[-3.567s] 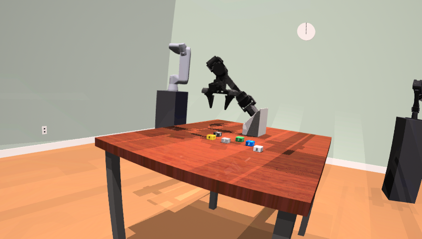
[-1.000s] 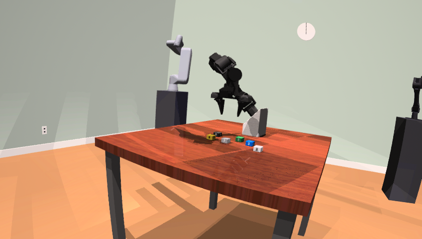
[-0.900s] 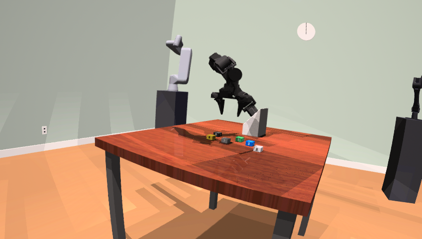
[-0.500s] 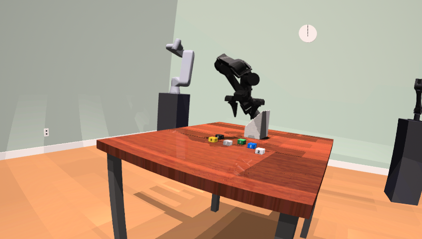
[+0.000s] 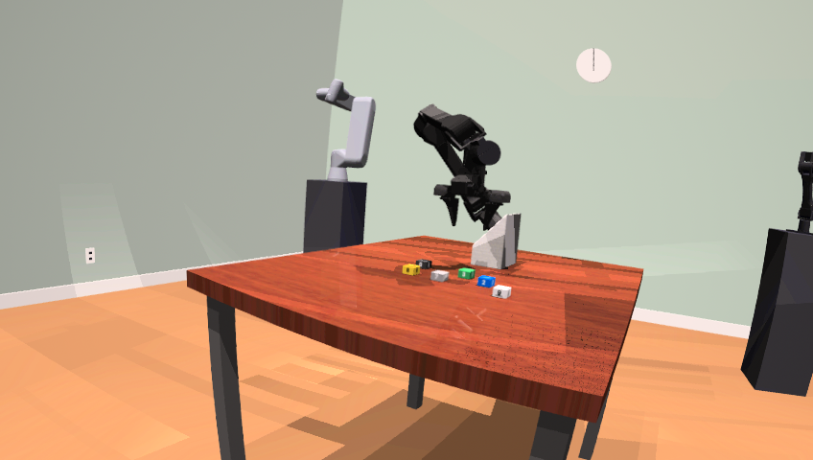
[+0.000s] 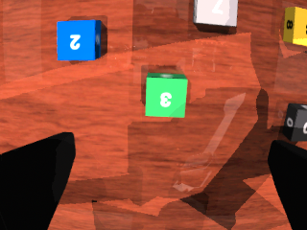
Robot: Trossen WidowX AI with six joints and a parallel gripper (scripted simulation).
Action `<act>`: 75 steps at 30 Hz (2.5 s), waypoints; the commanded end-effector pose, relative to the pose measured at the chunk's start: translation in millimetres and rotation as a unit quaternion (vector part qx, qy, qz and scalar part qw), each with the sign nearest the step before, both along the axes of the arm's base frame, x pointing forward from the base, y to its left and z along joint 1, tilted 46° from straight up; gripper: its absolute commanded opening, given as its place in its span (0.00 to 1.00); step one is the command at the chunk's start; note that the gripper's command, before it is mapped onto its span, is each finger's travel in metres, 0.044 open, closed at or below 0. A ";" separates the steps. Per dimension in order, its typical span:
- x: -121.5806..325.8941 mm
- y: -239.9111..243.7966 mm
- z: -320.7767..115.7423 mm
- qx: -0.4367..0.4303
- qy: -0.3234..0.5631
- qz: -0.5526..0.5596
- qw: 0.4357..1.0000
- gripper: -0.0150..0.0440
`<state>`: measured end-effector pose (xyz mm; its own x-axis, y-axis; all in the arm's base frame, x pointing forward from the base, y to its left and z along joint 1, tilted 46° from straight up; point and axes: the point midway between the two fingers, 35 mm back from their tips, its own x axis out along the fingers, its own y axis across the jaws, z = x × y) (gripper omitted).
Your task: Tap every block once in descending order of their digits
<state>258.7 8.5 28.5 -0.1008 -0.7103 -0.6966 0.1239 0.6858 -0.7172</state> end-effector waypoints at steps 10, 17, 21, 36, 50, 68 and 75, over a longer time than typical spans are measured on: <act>45.6 48.6 -54.4 0.004 -0.004 -0.002 1.000 0.93; 45.6 48.6 -54.4 0.004 -0.004 -0.002 1.000 0.93; 45.6 48.6 -54.4 0.004 -0.004 -0.002 1.000 0.93; 84.3 69.7 -75.3 0.005 -0.005 -0.002 1.000 0.93; 115.7 87.3 -100.7 0.006 -0.007 -0.002 1.000 0.93; 110.3 37.0 -150.7 0.005 -0.008 -0.002 1.000 0.67; 108.2 29.4 -157.5 0.004 -0.007 -0.002 1.000 0.35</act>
<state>363.9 32.8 -131.0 -0.1210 -0.7038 -0.7000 0.1424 0.6856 -0.7139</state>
